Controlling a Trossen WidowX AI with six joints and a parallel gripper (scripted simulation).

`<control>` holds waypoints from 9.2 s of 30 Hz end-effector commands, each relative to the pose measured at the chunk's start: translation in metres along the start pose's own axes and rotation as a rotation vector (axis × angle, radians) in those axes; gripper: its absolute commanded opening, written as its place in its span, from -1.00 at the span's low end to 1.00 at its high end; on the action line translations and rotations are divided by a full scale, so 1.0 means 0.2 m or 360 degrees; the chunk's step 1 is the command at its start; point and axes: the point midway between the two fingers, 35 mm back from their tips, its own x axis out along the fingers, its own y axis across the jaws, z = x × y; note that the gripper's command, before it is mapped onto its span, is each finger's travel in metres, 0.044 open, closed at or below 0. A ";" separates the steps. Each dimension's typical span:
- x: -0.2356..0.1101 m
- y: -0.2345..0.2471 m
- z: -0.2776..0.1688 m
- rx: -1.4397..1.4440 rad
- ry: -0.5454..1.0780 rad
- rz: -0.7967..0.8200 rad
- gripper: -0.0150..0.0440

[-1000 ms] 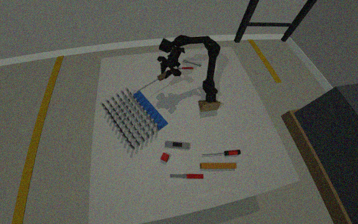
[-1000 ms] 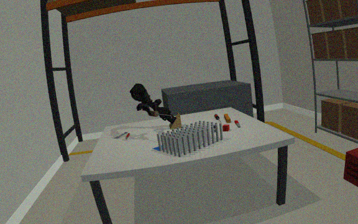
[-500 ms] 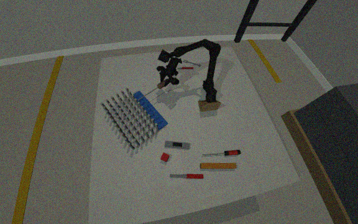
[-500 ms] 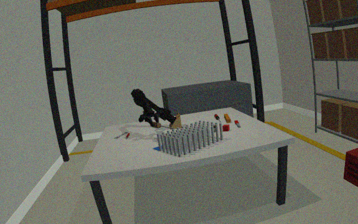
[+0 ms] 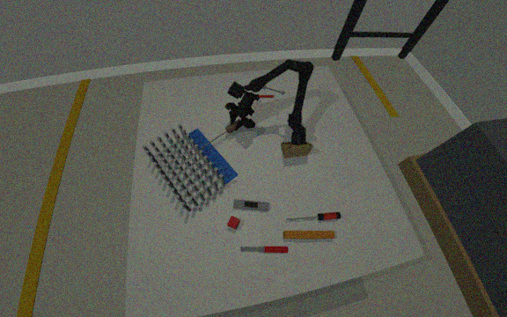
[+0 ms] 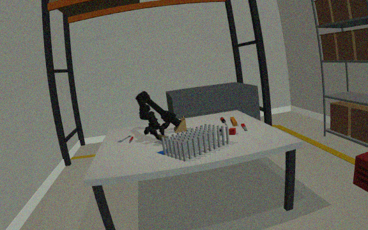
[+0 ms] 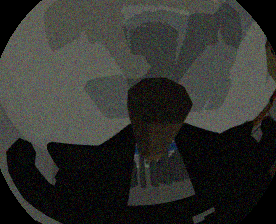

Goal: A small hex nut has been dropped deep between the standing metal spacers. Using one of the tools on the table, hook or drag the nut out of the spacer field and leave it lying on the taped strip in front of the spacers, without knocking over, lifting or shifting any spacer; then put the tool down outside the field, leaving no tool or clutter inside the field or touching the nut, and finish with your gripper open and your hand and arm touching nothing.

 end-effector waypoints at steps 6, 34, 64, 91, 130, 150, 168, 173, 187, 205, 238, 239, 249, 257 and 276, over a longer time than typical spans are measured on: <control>0.01 0.00 -0.02 -0.0008 0.0024 0.0009 -0.49; 0.07 0.01 -0.09 -0.0007 0.0024 0.0009 -0.49; 0.12 0.01 -0.17 -0.0006 0.0025 0.0009 -0.49; 0.17 0.01 -0.24 -0.0004 0.0027 0.0010 -0.49; 0.24 0.01 -0.35 -0.0003 0.0028 0.0010 -0.49; 0.27 0.01 -0.41 -0.0002 0.0029 0.0011 -0.49; 0.31 0.01 -0.46 -0.0002 0.0030 0.0011 -0.49; 0.32 0.01 -0.48 -0.0001 0.0030 0.0011 -0.49; 0.34 0.01 -0.52 -0.0001 0.0031 0.0011 -0.49; 0.37 0.01 -0.57 0.0000 0.0031 0.0012 -0.49; 0.43 0.01 -0.66 0.0000 0.0033 0.0012 -0.49; 0.43 0.01 -0.67 0.0000 0.0033 0.0012 -0.49; 0.45 0.01 -0.69 0.0001 0.0033 0.0012 -0.49; 0.47 0.01 -0.72 0.0001 0.0034 0.0012 -0.49; 0.51 0.00 -0.70 -0.0006 0.0034 0.0008 -0.49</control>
